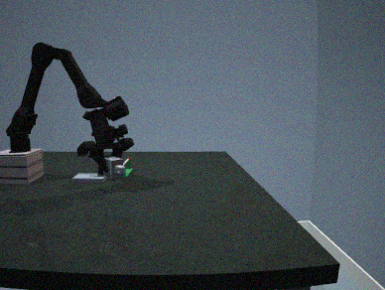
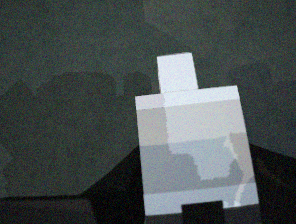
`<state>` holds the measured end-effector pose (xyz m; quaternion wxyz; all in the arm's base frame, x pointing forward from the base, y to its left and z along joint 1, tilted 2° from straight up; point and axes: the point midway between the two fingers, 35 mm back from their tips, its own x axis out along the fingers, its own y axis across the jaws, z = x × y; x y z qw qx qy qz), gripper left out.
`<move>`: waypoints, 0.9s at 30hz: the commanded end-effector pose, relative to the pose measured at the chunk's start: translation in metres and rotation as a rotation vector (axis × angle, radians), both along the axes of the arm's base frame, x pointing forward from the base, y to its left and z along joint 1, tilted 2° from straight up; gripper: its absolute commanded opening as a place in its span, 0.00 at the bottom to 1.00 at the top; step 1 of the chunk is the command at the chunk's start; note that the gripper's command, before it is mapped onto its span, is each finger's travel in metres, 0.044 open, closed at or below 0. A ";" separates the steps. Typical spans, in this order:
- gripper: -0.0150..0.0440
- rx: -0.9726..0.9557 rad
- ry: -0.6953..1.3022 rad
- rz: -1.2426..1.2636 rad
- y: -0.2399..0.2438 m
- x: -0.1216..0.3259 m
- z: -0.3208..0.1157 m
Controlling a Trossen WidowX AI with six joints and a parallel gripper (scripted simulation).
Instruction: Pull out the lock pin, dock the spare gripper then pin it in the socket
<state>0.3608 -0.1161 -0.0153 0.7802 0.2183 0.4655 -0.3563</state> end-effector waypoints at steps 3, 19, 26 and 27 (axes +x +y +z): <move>0.25 -0.005 -0.022 -0.002 -0.002 0.005 0.036; 0.25 0.000 -0.010 -0.005 -0.001 -0.004 0.069; 0.25 0.001 -0.008 -0.004 -0.001 -0.004 0.069; 0.25 0.002 -0.003 0.001 0.000 -0.005 0.069</move>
